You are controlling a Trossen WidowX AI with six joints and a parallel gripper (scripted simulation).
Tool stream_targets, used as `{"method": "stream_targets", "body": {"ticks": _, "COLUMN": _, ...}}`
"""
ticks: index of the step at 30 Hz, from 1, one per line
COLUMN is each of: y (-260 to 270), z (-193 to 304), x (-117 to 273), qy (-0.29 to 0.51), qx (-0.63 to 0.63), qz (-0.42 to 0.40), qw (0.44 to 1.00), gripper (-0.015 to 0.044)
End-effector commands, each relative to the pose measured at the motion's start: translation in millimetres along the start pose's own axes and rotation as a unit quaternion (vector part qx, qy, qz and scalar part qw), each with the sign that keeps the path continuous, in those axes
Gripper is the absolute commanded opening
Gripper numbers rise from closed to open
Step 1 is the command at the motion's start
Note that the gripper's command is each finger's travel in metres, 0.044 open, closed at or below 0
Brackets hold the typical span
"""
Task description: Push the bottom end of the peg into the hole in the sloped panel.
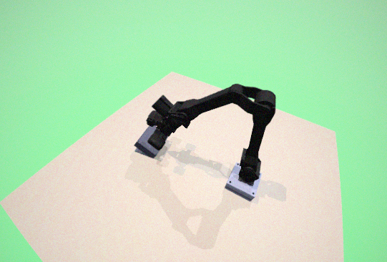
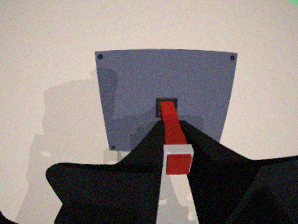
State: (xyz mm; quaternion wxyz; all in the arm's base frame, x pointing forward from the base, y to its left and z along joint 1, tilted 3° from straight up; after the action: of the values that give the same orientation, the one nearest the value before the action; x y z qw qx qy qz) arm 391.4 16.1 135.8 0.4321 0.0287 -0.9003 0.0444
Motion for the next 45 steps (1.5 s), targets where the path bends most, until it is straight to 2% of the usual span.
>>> {"method": "stream_targets", "body": {"ticks": 1, "y": -0.1, "z": 0.3, "x": -3.9, "qy": 0.001, "qx": -0.001, "qz": 0.001, "qw": 1.000, "gripper": 0.0000}}
{"method": "stream_targets", "body": {"ticks": 42, "y": 0.1, "z": 0.6, "x": -19.5, "qy": 0.001, "qx": 0.000, "qz": 0.000, "qw": 1.000, "gripper": 0.0000}}
{"method": "stream_targets", "body": {"ticks": 45, "y": 0.1, "z": 0.6, "x": -19.5, "qy": 0.001, "qx": 0.000, "qz": 0.000, "qw": 1.000, "gripper": 0.0079}}
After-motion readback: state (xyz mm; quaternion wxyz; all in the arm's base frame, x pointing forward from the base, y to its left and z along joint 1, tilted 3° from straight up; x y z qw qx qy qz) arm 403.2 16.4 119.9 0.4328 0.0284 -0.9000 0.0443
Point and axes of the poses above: the point midway between the two fingers, 35 mm back from their tips, its own x axis back along the fingers, its own y axis across the jaws, z = x × y, the point moved 5 cm from there along x, back along the fingers, and after that the axes turned 1 degree about x, right-handed, at the moved point
